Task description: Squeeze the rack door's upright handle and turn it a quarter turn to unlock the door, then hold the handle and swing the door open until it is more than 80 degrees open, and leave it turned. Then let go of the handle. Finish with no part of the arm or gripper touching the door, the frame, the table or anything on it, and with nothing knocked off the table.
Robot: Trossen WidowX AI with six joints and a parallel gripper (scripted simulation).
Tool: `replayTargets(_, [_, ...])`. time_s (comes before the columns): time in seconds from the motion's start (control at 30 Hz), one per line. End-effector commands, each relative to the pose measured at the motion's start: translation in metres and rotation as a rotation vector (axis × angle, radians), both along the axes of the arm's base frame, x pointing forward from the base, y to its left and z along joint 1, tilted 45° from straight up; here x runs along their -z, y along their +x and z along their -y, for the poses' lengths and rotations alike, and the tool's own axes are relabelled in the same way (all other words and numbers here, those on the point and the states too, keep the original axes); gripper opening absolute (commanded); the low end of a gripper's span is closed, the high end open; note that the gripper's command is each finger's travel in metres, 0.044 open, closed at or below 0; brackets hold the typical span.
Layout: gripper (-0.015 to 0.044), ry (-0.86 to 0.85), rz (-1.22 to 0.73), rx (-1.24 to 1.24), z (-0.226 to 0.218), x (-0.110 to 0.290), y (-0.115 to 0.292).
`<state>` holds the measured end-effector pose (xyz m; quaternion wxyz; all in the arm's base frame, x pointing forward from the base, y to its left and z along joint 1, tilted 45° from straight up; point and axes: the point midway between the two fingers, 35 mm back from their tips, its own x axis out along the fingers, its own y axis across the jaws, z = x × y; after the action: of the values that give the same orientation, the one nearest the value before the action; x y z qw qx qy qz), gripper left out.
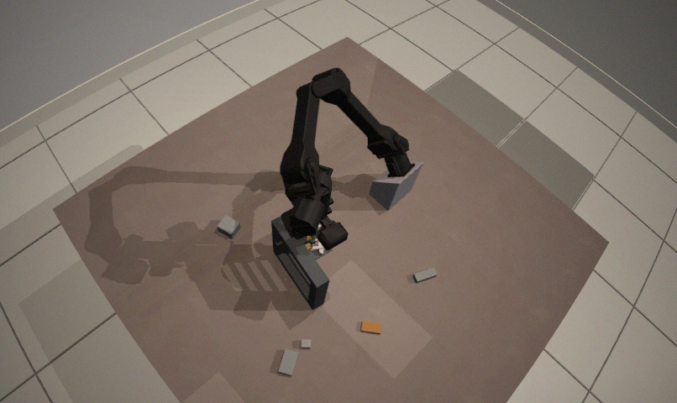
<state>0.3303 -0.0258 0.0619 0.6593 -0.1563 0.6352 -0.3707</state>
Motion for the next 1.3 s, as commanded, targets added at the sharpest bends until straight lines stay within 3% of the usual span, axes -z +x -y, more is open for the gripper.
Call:
replayTargets(0.0, [0.0286, -0.006, -0.003, -0.002, 0.0066, 0.0046, -0.0017])
replayTargets(0.17, [0.0286, -0.006, -0.003, -0.002, 0.0105, 0.0084, -0.0028])
replayTargets(0.4, [0.0102, -0.006, -0.003, -0.002, 0.0105, 0.0084, -0.0028])
replayTargets(0.83, [0.0015, -0.006, -0.003, -0.002, 0.0105, 0.0084, -0.0028])
replayTargets(0.97, [0.0013, -0.007, 0.002, 0.004, 0.0105, 0.0084, -0.0028])
replayTargets(1.27, [0.0013, -0.041, 0.285, 0.299, 0.0105, 0.0084, -0.0029])
